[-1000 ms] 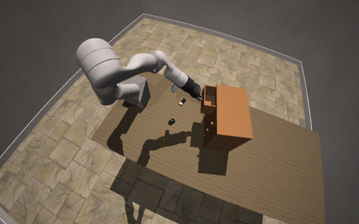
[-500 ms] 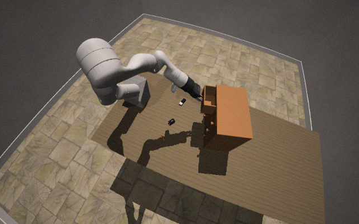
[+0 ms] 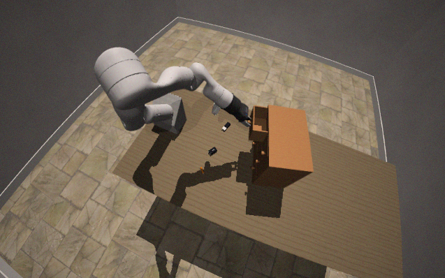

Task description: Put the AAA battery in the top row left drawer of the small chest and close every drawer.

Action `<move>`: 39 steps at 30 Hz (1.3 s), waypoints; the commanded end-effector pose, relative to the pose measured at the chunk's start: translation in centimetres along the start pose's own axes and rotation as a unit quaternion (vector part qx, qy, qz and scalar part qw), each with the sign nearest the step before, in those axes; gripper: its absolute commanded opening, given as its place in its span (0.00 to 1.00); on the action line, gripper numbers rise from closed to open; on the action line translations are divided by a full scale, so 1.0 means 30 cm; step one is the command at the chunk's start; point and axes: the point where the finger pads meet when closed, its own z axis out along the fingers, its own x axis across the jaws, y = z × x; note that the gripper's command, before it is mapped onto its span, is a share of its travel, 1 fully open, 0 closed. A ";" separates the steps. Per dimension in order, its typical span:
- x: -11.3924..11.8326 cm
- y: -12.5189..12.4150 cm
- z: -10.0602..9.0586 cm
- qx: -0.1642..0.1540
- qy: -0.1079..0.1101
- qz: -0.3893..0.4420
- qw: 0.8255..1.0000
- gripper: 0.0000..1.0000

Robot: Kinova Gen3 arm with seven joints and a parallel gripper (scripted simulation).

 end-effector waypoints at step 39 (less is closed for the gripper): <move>0.001 -0.160 -0.299 -0.001 0.000 0.000 1.000 0.67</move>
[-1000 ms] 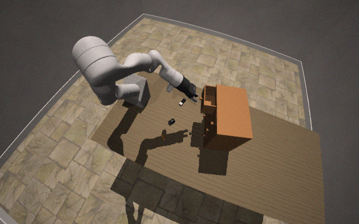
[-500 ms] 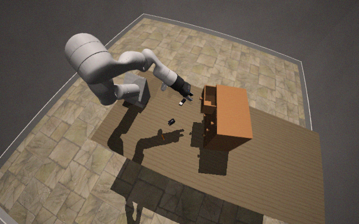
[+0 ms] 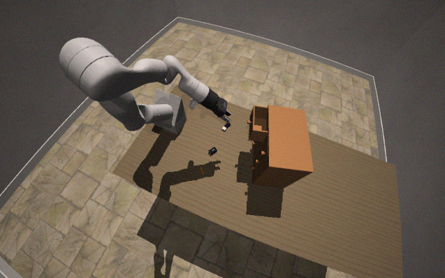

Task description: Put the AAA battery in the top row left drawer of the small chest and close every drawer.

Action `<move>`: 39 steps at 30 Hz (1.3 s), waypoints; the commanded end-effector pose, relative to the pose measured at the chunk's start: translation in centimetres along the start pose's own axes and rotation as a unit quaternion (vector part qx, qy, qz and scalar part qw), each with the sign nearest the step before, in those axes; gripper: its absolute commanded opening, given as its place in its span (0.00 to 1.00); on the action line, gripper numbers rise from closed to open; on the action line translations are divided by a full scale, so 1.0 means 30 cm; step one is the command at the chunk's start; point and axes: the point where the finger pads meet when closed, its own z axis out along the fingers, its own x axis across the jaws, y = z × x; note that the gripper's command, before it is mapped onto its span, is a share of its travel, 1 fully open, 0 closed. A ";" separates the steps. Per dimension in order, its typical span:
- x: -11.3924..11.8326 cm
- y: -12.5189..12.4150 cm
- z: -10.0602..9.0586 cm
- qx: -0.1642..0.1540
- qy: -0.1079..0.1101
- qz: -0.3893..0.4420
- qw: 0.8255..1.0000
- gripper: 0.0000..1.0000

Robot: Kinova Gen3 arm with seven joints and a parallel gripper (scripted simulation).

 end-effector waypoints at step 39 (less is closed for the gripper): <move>0.003 0.017 -0.029 0.015 0.002 0.000 1.000 0.67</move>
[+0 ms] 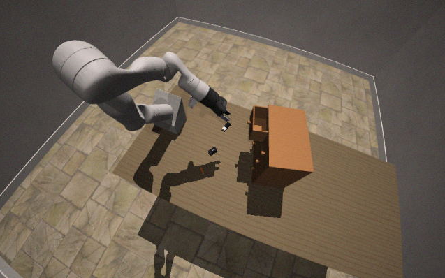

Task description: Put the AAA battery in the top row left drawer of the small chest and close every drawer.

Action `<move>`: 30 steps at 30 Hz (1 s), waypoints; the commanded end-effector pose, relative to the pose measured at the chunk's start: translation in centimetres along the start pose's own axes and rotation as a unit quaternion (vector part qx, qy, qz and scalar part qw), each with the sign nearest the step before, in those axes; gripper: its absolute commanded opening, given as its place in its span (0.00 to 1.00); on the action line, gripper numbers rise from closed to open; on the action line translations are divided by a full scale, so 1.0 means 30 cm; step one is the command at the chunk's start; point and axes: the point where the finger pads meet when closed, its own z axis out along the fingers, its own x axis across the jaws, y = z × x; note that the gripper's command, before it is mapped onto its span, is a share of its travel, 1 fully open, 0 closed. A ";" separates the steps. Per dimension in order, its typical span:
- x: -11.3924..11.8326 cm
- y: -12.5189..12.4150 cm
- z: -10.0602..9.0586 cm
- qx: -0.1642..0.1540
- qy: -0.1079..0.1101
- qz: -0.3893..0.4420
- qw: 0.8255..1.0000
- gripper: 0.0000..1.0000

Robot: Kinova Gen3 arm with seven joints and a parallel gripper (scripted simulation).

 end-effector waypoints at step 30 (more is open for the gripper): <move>0.001 0.023 -0.061 0.062 0.001 0.003 0.998 0.67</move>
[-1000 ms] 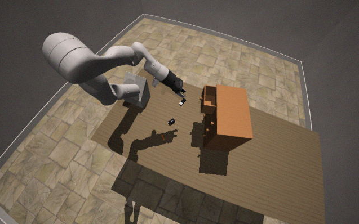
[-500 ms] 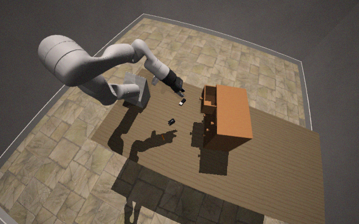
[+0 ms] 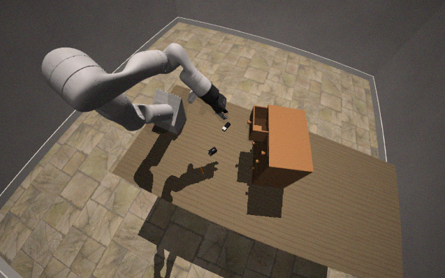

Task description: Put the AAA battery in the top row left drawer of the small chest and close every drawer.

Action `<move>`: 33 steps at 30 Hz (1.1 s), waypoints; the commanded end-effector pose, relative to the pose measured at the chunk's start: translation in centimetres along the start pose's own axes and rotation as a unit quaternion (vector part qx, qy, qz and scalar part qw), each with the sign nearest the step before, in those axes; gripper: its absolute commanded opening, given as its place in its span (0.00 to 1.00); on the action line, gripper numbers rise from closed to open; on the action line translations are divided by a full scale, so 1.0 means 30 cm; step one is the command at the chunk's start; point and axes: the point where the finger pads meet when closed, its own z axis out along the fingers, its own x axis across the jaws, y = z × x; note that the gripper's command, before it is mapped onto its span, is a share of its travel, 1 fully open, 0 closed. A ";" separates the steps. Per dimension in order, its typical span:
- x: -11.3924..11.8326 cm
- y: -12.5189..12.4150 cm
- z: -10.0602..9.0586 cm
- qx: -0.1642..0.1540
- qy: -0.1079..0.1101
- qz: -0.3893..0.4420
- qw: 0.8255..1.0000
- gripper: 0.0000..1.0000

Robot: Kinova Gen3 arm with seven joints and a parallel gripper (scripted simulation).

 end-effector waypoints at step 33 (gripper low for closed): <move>0.001 0.029 -0.150 0.154 0.003 0.005 0.988 0.67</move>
